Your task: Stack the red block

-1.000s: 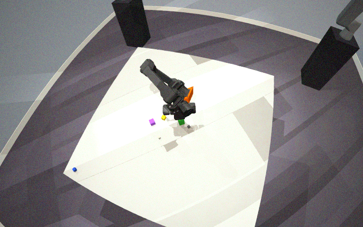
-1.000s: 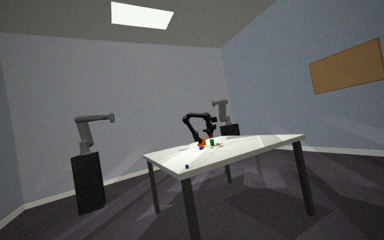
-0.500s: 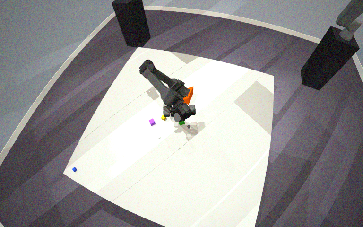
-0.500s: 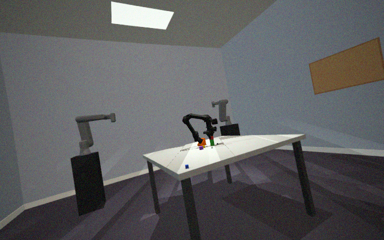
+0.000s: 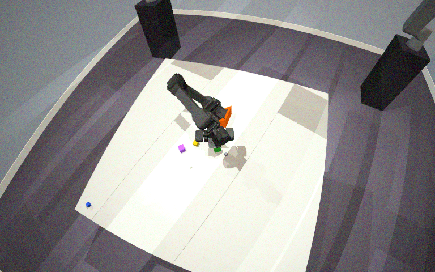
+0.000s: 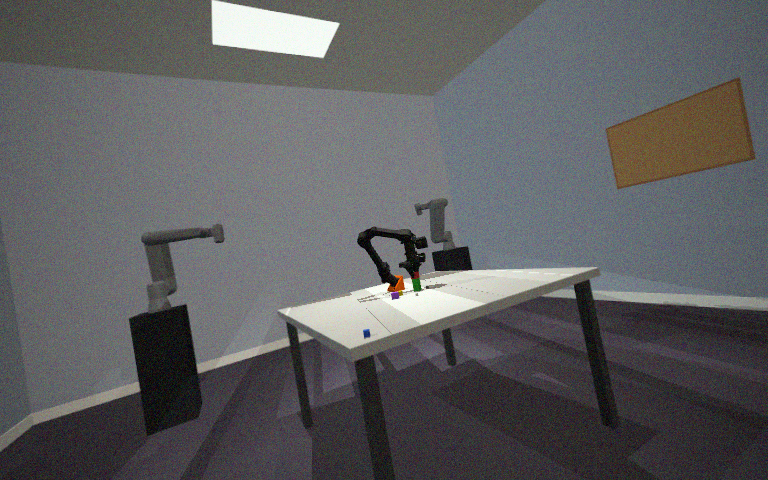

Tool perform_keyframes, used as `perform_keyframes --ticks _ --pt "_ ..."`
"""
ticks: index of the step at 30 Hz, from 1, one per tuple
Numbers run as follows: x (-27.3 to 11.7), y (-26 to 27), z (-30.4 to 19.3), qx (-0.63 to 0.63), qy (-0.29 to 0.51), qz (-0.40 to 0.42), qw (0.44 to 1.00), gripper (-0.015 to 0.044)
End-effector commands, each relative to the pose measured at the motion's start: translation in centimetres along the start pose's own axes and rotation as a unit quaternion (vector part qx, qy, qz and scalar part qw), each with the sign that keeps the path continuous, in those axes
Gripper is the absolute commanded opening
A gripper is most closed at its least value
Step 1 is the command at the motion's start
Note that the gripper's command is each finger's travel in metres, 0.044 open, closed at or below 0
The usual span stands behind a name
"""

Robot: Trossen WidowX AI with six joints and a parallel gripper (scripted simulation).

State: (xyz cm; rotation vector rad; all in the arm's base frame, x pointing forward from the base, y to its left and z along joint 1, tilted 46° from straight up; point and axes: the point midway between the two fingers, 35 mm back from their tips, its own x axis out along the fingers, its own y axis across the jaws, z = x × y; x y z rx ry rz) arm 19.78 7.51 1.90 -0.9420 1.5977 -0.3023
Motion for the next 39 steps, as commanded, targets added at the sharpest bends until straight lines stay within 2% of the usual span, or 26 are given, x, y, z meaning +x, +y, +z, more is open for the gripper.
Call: perform_keyframes --ticks 1,17,39 --pt "0.0 0.0 0.0 0.0 0.0 0.0 1.0 0.0026" --pt "0.0 0.0 0.0 0.0 0.0 0.0 1.0 0.044" --pt "0.0 0.0 0.0 0.0 0.0 0.0 1.0 0.044"
